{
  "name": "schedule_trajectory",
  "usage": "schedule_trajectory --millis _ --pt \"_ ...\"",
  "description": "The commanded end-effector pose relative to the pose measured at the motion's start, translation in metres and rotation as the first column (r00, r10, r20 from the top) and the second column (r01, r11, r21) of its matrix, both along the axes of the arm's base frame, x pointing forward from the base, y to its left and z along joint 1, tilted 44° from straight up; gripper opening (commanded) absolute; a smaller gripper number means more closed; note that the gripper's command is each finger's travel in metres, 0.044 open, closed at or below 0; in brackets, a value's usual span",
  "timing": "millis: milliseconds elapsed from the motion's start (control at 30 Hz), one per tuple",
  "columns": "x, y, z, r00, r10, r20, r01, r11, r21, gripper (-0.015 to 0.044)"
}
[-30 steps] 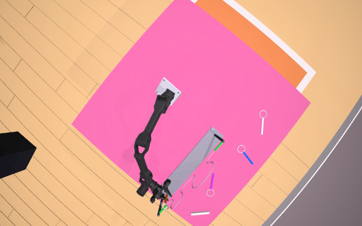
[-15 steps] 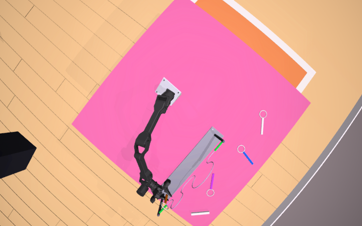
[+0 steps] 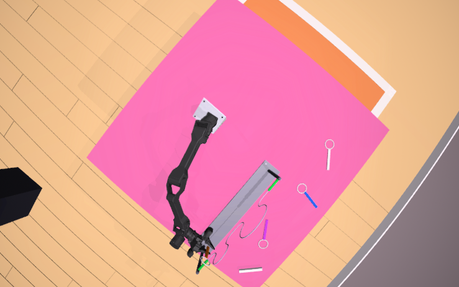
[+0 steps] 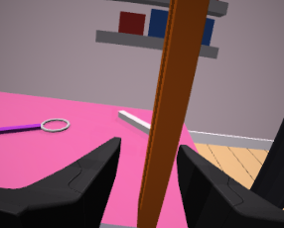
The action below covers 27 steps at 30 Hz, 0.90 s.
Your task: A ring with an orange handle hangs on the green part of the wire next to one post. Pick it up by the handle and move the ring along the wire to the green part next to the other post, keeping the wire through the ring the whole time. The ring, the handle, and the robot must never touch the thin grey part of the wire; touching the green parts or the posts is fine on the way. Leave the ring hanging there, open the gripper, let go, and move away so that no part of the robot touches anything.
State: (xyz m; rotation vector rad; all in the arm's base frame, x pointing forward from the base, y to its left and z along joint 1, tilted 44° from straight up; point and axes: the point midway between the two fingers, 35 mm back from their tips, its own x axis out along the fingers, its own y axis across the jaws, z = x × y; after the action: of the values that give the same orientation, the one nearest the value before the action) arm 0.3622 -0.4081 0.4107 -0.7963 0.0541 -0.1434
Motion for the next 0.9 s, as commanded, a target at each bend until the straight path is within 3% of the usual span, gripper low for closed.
schedule_trajectory --millis 0,567,733,800,867 --pt "0.0002 -0.0003 -0.0002 1.000 -0.001 0.000 0.001 1.000 0.003 0.0160" --pt "0.0002 -0.0003 -0.0002 1.000 -0.001 0.000 0.001 1.000 0.003 0.0160" --pt "0.0000 -0.0001 -0.0002 1.000 0.000 0.000 0.000 1.000 0.001 0.0029" --pt "0.0000 -0.0001 -0.0002 1.000 0.000 0.000 0.000 1.000 0.001 0.0015" --pt "0.0000 -0.0001 -0.0002 1.000 0.000 0.000 0.000 1.000 0.001 -0.0037"
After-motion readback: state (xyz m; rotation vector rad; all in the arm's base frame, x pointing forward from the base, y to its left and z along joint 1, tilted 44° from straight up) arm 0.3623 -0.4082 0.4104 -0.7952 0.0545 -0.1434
